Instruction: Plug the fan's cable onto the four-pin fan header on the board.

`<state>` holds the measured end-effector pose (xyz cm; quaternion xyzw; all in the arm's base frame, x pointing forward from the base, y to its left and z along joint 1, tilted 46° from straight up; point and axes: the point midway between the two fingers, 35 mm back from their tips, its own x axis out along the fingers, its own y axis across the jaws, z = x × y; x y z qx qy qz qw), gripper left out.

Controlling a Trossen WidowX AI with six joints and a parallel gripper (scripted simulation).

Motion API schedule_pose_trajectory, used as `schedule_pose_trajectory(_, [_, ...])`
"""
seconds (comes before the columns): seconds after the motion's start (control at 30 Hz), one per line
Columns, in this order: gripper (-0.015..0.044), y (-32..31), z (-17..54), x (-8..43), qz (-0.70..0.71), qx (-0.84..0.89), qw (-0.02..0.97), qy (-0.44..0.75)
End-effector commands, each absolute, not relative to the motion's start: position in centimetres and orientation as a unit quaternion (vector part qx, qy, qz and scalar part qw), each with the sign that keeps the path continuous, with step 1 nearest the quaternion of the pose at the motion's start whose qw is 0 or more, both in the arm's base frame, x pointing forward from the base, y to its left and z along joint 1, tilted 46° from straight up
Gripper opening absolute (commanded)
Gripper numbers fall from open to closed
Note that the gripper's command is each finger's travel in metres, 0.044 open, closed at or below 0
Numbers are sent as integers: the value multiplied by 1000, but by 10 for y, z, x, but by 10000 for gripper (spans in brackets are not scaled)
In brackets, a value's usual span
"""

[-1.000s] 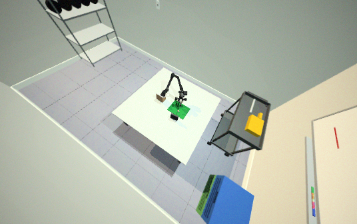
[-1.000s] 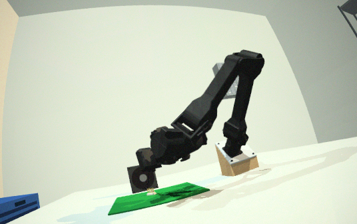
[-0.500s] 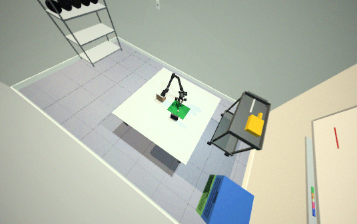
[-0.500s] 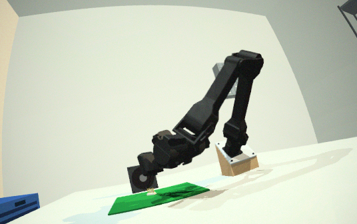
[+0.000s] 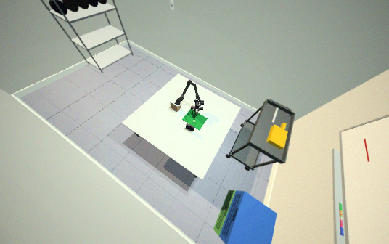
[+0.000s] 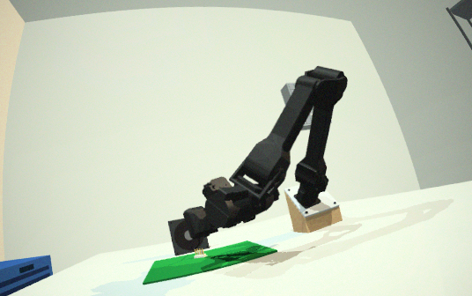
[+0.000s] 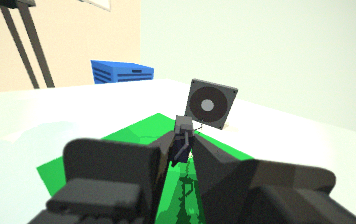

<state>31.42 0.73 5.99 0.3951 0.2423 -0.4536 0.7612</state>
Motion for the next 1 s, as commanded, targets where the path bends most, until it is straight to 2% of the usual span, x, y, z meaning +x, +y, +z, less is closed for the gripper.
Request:
schedule_pose_trajectory(0.0, [0,9,57,315,-455,394,762,240])
schedule_pose_trajectory(0.97, [0,27,40,317,-455,394,761,240])
